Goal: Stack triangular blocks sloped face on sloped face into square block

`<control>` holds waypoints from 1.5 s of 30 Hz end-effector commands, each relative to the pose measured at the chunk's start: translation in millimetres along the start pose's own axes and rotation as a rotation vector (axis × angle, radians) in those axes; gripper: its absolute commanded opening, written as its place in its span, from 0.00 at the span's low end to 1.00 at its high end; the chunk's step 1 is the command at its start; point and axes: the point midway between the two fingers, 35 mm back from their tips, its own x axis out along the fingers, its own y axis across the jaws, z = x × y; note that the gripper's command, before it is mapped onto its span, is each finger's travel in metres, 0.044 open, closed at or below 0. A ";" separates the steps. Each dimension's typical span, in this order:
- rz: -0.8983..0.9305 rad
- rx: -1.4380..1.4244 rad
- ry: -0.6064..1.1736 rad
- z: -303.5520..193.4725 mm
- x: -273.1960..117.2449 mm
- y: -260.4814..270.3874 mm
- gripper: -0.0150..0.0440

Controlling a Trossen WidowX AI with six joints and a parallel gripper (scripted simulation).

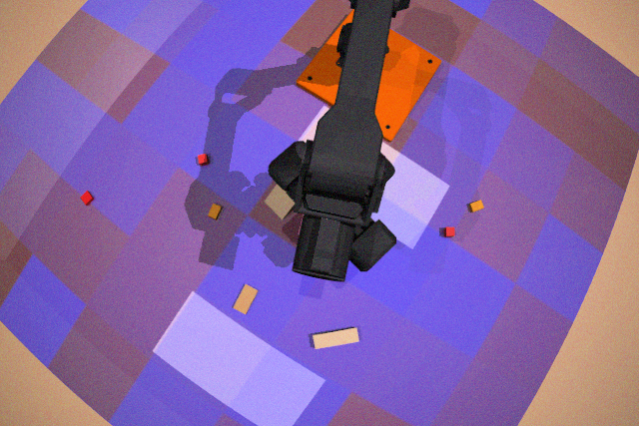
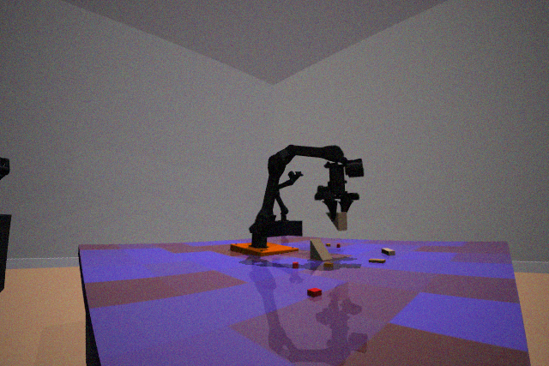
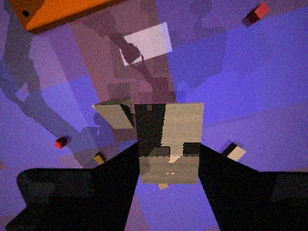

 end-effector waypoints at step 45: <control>0.006 -0.021 0.004 -50.2 22.9 92.4 0.25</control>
